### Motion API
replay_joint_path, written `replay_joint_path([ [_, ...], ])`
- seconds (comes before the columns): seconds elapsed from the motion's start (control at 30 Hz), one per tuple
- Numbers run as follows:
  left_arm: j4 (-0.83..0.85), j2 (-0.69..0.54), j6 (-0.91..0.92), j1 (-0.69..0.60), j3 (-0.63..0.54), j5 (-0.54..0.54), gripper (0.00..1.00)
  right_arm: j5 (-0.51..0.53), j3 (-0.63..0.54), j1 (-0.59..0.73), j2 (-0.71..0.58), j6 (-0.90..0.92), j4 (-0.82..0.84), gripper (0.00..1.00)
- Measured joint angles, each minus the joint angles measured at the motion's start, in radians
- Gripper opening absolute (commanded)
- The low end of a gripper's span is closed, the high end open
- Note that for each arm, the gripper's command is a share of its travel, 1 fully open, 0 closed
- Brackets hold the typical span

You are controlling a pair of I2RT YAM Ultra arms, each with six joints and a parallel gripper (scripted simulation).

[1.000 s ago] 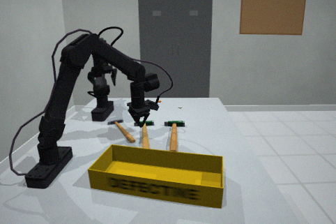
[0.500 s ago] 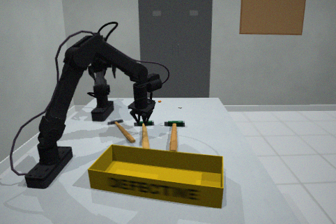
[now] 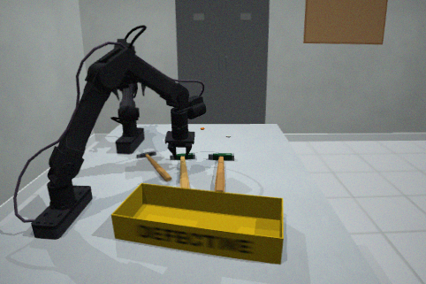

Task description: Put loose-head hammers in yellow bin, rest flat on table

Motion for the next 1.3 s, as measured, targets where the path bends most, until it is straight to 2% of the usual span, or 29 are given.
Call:
replay_joint_path([
  [0.23, -0.072, -0.011, 0.003, 0.007, 0.063, 0.012, 1.00, -0.008, 0.015, 0.003, 0.020, -0.099, 0.000, 0.41],
  [0.33, -0.089, -0.017, 0.017, 0.049, 0.079, 0.028, 1.00, -0.010, 0.020, 0.003, 0.020, -0.114, 0.000, 0.41],
  [0.53, -0.120, -0.021, 0.038, 0.206, 0.113, 0.052, 1.00, -0.011, 0.023, 0.003, 0.020, -0.126, 0.000, 0.41],
  [0.77, -0.180, -0.035, 0.051, 0.472, 0.174, 0.068, 1.00, -0.012, 0.023, 0.003, 0.020, -0.127, 0.000, 0.41],
  [0.97, -0.206, -0.039, 0.067, 0.618, 0.201, 0.074, 1.00, -0.012, 0.023, 0.003, 0.020, -0.127, 0.000, 0.41],
  [1.3, -0.206, -0.039, 0.076, 0.630, 0.206, 0.074, 1.00, -0.012, 0.040, 0.004, 0.049, -0.122, 0.011, 0.41],
])
